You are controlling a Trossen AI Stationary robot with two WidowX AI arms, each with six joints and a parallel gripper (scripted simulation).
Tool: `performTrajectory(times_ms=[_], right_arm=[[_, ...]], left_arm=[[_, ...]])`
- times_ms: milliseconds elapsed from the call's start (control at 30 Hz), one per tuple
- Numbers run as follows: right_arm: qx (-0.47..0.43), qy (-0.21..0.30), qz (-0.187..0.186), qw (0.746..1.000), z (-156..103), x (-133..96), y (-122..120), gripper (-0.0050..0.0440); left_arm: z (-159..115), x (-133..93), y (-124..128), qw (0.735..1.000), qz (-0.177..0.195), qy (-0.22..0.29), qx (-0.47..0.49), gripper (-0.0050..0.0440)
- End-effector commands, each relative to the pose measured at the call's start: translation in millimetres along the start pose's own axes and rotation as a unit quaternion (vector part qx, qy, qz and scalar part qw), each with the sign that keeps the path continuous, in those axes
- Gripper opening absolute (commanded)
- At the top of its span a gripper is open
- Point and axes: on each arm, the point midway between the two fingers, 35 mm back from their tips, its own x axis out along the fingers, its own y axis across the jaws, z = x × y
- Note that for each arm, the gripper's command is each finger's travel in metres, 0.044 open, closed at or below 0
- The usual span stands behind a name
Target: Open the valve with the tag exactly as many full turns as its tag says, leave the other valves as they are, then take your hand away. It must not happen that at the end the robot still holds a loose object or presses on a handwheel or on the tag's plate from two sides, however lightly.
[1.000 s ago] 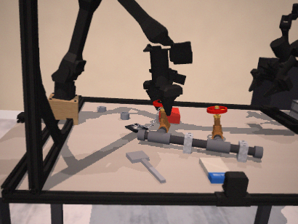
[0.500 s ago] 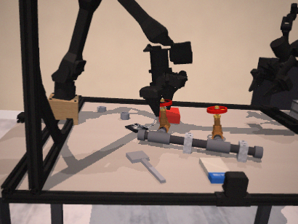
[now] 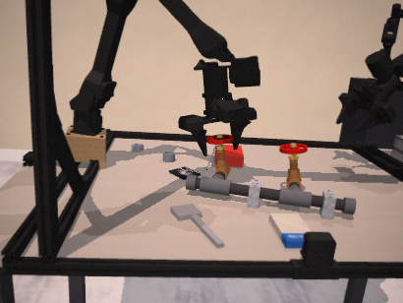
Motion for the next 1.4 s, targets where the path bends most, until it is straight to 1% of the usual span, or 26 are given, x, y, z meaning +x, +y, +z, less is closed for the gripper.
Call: performTrajectory(times_ms=[0,200,333,600,633,933,1000,1067,1133,1233,1367], right_arm=[[0.0,0.0,0.0,1.0,0.0,0.0,0.0,0.04],[0.0,0.0,0.0,1.0,0.0,0.0,0.0,0.04],[0.0,0.0,0.0,1.0,0.0,0.0,0.0,0.04],[0.0,0.0,0.0,1.0,0.0,0.0,0.0,0.04],[0.0,0.0,0.0,1.0,0.0,0.0,0.0,0.04],[0.0,0.0,0.0,1.0,0.0,0.0,0.0,0.04],[0.0,0.0,0.0,1.0,0.0,0.0,0.0,0.04],[0.0,0.0,0.0,1.0,0.0,0.0,0.0,0.04],[0.0,0.0,0.0,1.0,0.0,0.0,0.0,0.04],[0.0,0.0,0.0,1.0,0.0,0.0,0.0,0.04],[0.0,0.0,0.0,1.0,0.0,0.0,0.0,0.04]], left_arm=[[0.0,0.0,0.0,1.0,0.0,0.001,0.007,0.0352],[0.0,0.0,0.0,1.0,0.0,0.001,0.007,0.0208],[0.0,0.0,0.0,1.0,0.0,0.001,0.007,0.0208],[0.0,0.0,0.0,1.0,0.0,0.001,0.007,0.0016],[0.0,0.0,0.0,1.0,0.0,0.001,0.007,0.0],[0.0,0.0,0.0,1.0,0.0,0.0,-0.002,0.0],[0.0,0.0,0.0,0.998,0.0,0.0,-0.065,0.0],[0.0,0.0,0.0,0.989,0.0,0.0,-0.151,0.0],[0.0,0.0,0.0,0.977,0.0,0.0,-0.212,0.0],[0.0,0.0,0.0,0.953,0.0,0.0,-0.302,0.0],[0.0,0.0,0.0,0.909,0.0,0.0,-0.417,0.0]])
